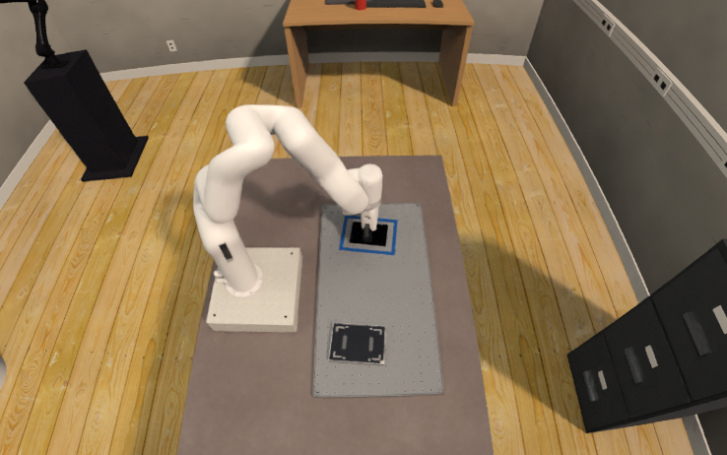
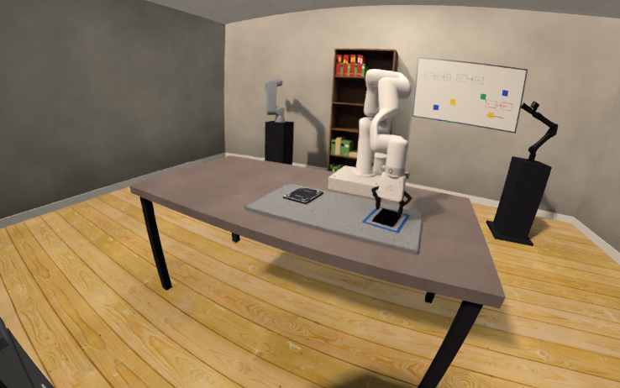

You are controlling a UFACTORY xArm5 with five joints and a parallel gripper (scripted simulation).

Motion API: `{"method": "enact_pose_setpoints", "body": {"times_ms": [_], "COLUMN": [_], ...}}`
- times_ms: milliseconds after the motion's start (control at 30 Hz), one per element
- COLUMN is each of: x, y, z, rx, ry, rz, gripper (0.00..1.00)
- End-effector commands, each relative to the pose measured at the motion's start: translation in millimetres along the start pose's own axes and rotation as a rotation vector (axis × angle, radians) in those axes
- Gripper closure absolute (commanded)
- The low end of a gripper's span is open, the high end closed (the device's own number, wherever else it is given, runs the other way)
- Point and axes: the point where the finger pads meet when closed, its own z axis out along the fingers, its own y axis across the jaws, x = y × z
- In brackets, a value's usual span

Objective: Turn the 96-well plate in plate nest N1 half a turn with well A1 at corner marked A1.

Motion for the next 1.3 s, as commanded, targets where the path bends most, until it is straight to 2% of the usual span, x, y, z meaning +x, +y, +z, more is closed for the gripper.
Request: {"method": "enact_pose_setpoints", "body": {"times_ms": [0, 1267], "x": [-1.1, -1.2], "y": [0.8, 0.7], "z": [0.2, 18.9], "rx": [0.003, 0.003], "ry": [-0.006, -0.006], "rz": [0.000, 0.000], "gripper": [0.00, 0.00]}}
